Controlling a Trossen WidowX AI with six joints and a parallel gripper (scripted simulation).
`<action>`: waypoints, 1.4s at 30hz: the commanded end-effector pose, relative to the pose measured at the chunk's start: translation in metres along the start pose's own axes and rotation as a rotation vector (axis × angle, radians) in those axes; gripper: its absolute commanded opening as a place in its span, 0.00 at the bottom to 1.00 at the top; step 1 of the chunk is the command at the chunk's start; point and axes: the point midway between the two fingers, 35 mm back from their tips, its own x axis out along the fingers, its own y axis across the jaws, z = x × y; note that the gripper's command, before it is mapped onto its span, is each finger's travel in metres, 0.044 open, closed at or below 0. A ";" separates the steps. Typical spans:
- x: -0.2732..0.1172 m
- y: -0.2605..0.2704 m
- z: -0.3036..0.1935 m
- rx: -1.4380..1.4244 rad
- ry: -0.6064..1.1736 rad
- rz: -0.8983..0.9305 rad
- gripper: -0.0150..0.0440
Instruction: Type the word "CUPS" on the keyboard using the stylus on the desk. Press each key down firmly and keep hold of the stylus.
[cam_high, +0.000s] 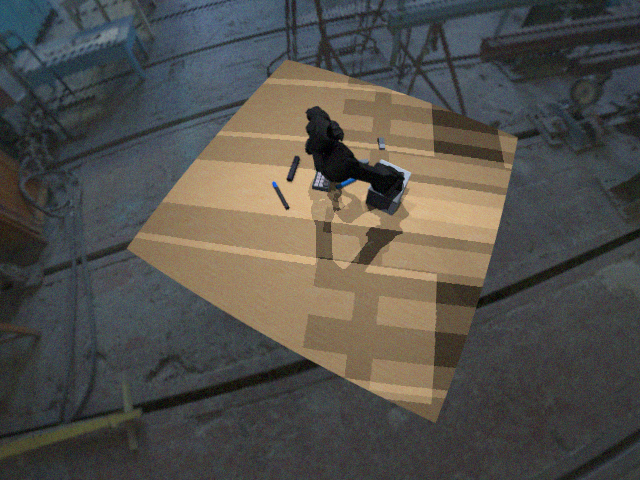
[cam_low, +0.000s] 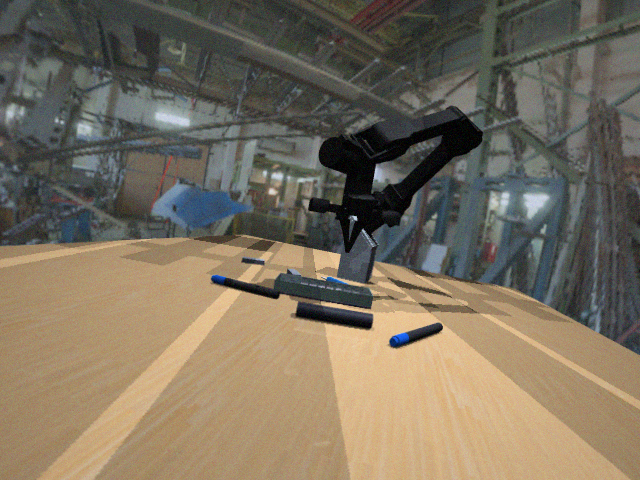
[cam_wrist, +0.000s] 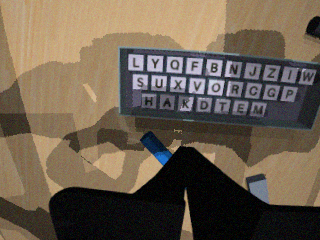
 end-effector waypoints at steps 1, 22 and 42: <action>-0.005 0.001 0.000 -0.006 0.004 -0.003 0.25; -0.001 0.000 0.000 -0.006 0.001 -0.001 0.25; 0.024 0.005 -0.038 1.276 0.087 -0.302 0.51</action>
